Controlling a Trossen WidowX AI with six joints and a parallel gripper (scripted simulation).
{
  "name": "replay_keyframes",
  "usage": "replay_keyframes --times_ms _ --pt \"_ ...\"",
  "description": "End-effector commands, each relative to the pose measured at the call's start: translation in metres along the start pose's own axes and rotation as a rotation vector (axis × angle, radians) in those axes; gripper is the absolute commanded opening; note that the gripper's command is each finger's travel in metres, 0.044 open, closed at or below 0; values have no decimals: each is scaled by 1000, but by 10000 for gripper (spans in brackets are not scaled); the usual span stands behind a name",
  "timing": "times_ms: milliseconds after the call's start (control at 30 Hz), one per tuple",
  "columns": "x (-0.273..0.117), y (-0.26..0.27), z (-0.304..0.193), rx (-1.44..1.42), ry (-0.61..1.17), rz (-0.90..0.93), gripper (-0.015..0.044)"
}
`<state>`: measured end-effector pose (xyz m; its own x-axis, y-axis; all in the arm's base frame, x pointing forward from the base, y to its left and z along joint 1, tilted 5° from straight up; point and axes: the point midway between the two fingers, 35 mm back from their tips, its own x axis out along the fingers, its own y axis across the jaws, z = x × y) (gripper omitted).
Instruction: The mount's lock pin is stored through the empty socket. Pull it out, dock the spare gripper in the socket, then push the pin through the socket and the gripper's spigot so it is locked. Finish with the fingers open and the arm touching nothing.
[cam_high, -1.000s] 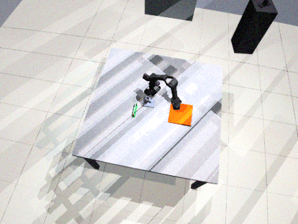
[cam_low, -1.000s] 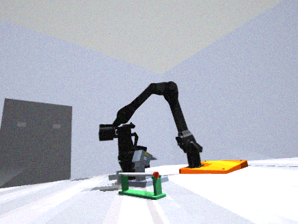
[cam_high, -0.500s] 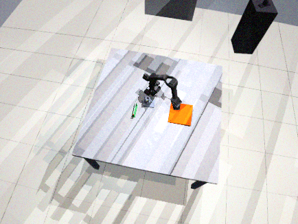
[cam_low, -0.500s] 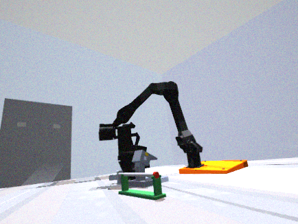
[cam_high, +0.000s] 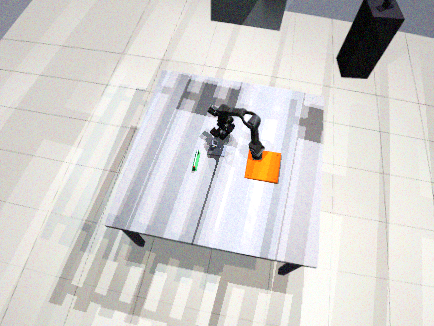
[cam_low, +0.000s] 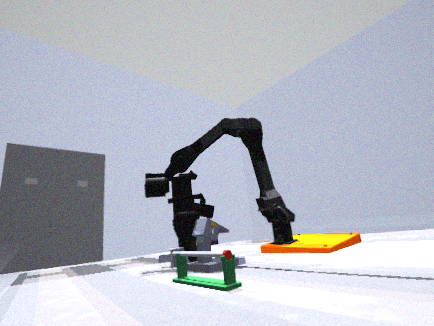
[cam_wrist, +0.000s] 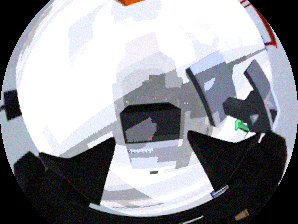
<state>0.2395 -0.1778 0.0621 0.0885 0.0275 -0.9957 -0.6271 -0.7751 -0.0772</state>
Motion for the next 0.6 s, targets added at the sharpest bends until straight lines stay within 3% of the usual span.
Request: replay_keyframes --times_ms 0,333,567 --pt "-9 0 0 -1 1 0 440" --pt "-32 0 3 6 -8 0 440" --pt "-24 0 4 7 -10 0 440"
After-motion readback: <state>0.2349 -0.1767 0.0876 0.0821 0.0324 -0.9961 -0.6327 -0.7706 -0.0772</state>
